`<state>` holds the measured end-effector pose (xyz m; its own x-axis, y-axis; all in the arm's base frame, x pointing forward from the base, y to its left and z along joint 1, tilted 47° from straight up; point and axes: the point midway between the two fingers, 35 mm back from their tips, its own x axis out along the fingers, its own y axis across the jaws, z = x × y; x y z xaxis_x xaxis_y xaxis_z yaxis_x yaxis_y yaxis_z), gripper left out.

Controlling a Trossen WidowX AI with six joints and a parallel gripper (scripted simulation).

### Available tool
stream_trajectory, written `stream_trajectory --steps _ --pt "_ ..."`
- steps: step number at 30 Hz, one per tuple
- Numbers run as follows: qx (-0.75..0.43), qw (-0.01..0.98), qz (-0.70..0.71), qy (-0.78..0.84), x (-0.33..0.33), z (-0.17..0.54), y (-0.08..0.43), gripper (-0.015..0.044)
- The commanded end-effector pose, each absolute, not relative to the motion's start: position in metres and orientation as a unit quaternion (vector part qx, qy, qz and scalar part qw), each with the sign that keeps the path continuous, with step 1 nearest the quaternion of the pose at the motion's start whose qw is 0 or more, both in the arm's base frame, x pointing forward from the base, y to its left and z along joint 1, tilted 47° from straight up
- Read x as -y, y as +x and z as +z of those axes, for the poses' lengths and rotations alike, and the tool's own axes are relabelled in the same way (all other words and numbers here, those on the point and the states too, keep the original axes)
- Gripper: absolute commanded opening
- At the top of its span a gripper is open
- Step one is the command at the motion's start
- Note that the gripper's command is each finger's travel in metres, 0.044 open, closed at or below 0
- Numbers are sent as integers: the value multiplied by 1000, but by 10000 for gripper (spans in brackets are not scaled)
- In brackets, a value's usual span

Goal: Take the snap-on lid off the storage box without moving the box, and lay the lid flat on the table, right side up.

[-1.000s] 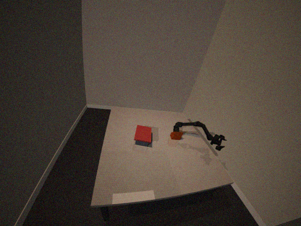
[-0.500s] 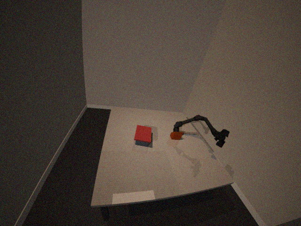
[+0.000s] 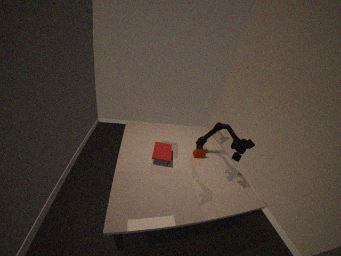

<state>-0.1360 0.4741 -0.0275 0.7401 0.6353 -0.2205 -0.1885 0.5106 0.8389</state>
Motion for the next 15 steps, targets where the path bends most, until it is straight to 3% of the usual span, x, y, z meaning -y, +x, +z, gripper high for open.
stream_trajectory --steps 1,7,15 --pt "-247 848 210 420 -470 -25 -89 235" --pt "-206 879 107 416 -449 -13 21 235" --pt "-164 898 -13 407 -394 -1 127 235"
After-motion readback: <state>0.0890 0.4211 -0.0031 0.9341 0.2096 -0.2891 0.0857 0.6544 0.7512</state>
